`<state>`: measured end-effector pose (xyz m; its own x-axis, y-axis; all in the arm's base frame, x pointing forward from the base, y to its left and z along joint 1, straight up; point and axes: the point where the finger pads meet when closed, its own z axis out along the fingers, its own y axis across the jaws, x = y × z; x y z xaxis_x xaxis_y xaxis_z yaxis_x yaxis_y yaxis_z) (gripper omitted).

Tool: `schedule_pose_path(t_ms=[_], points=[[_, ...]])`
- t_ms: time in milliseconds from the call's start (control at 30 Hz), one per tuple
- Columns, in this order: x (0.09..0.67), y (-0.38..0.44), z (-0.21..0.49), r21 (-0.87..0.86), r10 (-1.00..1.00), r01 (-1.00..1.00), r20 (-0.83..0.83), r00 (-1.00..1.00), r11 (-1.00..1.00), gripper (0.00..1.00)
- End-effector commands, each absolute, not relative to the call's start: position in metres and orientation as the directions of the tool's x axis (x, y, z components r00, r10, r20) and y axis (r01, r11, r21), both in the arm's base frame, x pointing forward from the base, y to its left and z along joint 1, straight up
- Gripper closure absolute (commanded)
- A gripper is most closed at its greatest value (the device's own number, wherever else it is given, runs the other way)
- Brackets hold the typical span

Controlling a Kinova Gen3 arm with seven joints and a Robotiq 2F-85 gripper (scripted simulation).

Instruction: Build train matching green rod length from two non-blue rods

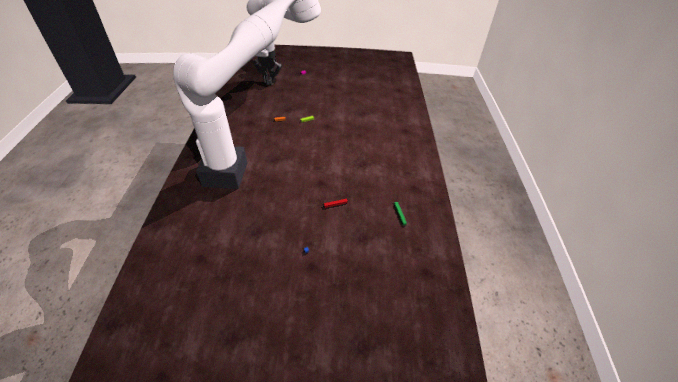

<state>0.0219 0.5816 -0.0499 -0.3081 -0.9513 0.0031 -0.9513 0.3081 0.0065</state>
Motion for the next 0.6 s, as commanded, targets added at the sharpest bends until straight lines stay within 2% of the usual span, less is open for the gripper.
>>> schedule_pose_path(t_ms=[0, 433, 467, 567], points=[[0.0220, 0.5823, -0.0488, 0.007, -0.951, -0.951, 0.001, -0.308, 0.308, 0.76], [0.0220, 0.5823, -0.0488, 0.007, -0.951, -0.951, 0.001, -0.308, 0.308, 0.76], [0.0220, 0.5823, -0.0488, 0.007, -0.951, -0.951, 0.001, -0.308, 0.308, 0.95], [0.0220, 0.5823, -0.0488, 0.007, -0.951, -0.951, 0.001, -0.308, 0.308, 0.95]])
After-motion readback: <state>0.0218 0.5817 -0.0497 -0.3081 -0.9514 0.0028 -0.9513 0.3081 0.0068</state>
